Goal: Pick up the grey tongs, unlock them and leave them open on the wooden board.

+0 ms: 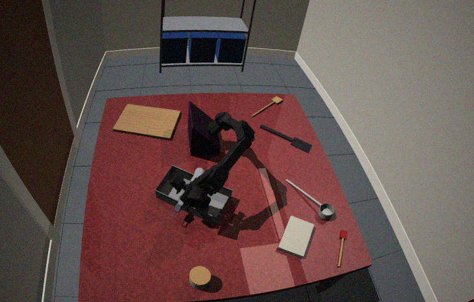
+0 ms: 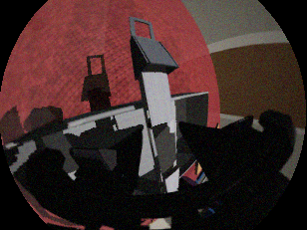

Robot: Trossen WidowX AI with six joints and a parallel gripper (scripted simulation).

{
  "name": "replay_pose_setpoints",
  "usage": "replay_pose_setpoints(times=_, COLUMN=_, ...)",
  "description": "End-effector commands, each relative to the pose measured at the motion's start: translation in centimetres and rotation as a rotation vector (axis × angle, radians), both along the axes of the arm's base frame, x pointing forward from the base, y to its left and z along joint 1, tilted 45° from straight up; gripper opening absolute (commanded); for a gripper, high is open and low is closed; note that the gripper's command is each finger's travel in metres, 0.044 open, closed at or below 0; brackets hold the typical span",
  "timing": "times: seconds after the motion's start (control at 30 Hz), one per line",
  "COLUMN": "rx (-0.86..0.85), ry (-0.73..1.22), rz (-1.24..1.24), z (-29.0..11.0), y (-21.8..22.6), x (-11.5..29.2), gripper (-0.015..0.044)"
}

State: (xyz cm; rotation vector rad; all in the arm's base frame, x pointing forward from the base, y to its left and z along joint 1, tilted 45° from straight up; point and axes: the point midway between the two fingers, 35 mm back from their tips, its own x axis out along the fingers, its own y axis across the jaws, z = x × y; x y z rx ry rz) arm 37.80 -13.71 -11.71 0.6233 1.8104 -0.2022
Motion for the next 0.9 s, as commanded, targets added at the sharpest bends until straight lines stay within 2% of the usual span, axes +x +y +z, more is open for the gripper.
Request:
replay_pose_setpoints(times=0.0, rx=0.005, ry=0.004, rz=-0.006, z=-0.4, y=0.3, x=-0.2, gripper=0.0260)
replay_pose_setpoints(times=0.2, rx=0.000, ry=0.001, rz=0.000, z=-0.1, y=0.0, x=0.0, gripper=0.0103)
replay_pose_setpoints(times=0.53, rx=0.000, ry=0.001, rz=0.000, z=-0.1, y=0.0, x=0.0, gripper=0.0036)
replay_pose_setpoints(times=0.77, rx=0.000, ry=0.001, rz=-0.001, z=0.5, y=-0.6, x=0.0, gripper=-0.0148)
replay_pose_setpoints(times=0.87, rx=0.000, ry=0.002, rz=-0.003, z=2.5, y=-2.6, x=-0.1, gripper=-0.0150)
